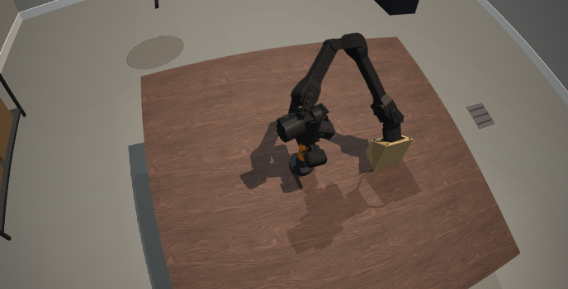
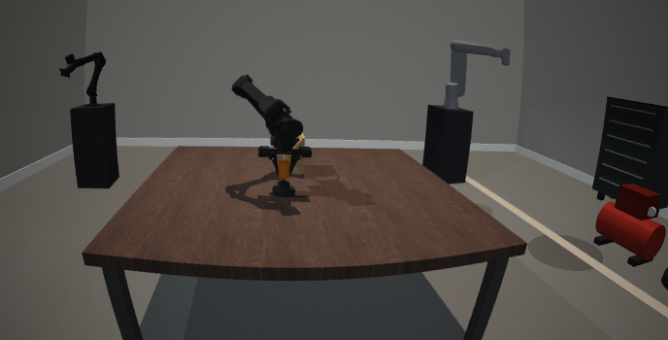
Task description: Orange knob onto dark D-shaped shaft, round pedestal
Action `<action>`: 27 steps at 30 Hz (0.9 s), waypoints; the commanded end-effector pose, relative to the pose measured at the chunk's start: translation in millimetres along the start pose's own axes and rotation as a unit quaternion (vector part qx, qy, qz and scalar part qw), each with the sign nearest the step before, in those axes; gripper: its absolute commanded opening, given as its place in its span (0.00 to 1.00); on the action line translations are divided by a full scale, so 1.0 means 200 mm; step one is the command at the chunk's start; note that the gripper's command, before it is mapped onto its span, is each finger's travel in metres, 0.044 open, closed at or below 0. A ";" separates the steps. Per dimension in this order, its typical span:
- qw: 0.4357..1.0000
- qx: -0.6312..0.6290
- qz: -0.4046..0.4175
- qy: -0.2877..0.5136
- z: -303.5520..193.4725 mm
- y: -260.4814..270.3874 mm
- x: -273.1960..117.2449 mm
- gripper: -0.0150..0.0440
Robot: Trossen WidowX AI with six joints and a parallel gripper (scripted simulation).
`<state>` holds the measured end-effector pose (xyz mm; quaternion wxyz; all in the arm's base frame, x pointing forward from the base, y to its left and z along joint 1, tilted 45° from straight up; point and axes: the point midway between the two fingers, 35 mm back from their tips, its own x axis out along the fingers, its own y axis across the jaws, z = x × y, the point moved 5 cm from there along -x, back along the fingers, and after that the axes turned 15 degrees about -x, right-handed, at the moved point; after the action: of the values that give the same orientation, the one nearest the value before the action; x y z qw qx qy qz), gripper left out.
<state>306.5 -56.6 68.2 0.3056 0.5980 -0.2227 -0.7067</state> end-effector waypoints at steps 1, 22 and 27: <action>1.000 -0.002 -0.001 0.001 0.00 0.00 0.01 0.25; 1.000 0.013 -0.001 0.001 0.00 0.00 0.01 0.25; 1.000 0.021 -0.001 0.001 0.00 0.00 0.01 0.25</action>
<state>306.5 -57.7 66.8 0.2961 0.6041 -0.2335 -0.7020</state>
